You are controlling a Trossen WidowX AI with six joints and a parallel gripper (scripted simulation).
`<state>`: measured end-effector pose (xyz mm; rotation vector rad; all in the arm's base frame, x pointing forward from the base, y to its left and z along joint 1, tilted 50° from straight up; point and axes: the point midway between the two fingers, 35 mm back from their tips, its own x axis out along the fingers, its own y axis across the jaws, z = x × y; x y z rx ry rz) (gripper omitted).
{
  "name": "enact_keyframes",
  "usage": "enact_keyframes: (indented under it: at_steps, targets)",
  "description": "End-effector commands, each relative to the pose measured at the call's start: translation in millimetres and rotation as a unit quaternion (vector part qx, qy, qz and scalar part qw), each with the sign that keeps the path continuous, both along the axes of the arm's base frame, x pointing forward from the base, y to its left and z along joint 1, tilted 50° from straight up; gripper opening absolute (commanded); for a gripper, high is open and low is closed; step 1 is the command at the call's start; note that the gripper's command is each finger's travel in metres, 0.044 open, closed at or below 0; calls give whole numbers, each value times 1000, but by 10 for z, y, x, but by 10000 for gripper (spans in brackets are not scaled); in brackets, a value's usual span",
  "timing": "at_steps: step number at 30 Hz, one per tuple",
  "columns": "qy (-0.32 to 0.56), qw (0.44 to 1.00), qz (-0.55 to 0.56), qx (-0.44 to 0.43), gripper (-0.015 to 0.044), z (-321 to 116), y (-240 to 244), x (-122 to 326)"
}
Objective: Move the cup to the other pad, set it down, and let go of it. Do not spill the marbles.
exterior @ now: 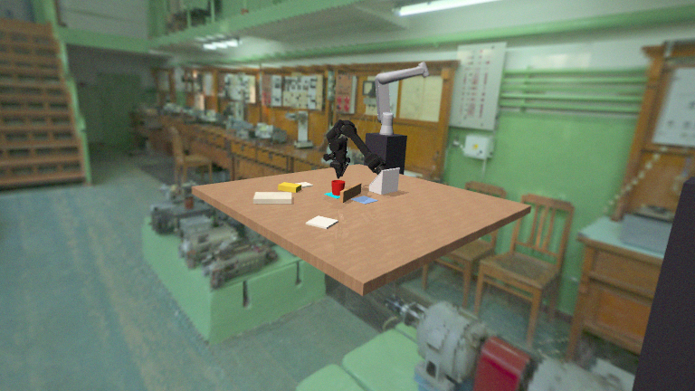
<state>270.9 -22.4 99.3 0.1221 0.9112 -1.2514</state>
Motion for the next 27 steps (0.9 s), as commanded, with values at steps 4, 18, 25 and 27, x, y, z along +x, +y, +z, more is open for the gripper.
enact_keyframes:
  at_steps: [4, 18, 25, 27]
  targets:
    - [0, 1000, 1, 1, 440, 31, 43, 6]
    - [0, 1000, 0, 3, 440, 324, 387, 15]
    - [0, 1000, -1, 2, 440, 423, 485, 16]
    - [-1, 1000, 2, 2, 440, 397, 452, 18]
